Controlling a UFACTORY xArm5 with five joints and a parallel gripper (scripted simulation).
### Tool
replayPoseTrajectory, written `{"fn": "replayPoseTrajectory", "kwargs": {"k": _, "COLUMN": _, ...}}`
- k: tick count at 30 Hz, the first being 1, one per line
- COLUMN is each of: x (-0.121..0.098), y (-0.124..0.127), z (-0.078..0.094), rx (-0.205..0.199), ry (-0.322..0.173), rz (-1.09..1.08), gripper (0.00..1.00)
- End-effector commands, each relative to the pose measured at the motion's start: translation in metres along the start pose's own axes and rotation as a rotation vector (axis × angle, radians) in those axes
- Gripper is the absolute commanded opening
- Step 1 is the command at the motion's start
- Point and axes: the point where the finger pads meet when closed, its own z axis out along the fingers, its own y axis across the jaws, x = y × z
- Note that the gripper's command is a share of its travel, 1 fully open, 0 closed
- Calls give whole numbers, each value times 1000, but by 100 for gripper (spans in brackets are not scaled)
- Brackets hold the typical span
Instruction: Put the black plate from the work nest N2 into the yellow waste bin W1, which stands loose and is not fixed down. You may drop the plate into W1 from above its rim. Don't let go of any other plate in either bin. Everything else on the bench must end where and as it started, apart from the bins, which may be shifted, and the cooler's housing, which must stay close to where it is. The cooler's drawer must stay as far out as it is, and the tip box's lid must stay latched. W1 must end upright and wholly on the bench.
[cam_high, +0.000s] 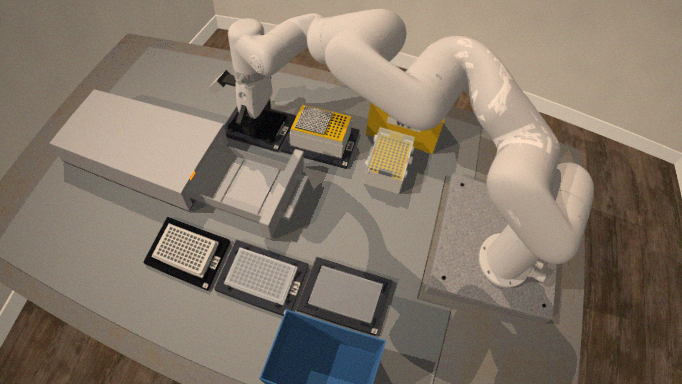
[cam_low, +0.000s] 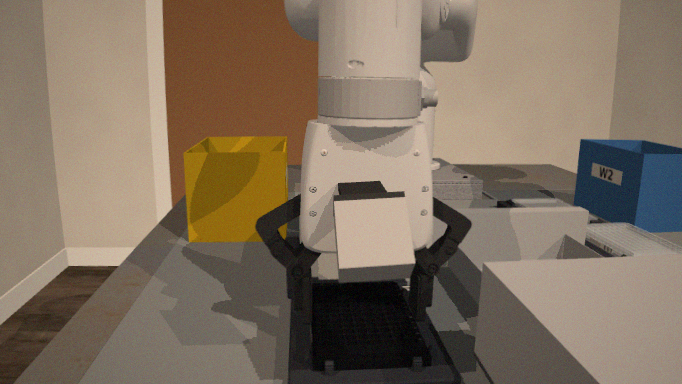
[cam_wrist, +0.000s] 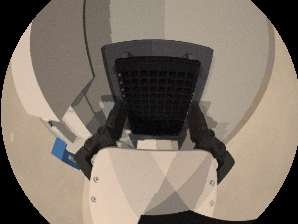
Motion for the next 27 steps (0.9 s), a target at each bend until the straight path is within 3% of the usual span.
{"fn": "replayPoseTrajectory", "kwargs": {"k": 1, "x": 2, "y": 0, "z": -3, "rx": -1, "ry": 5, "rz": 0, "gripper": 100}}
{"fn": "replayPoseTrajectory", "kwargs": {"k": 3, "x": 2, "y": 0, "z": -3, "rx": -1, "ry": 5, "rz": 0, "gripper": 100}}
{"fn": "replayPoseTrajectory", "kwargs": {"k": 4, "x": 2, "y": 0, "z": -3, "rx": -1, "ry": 5, "rz": 0, "gripper": 0}}
{"fn": "replayPoseTrajectory", "kwargs": {"k": 27, "x": 2, "y": 0, "z": -4, "rx": -1, "ry": 5, "rz": 0, "gripper": 0}}
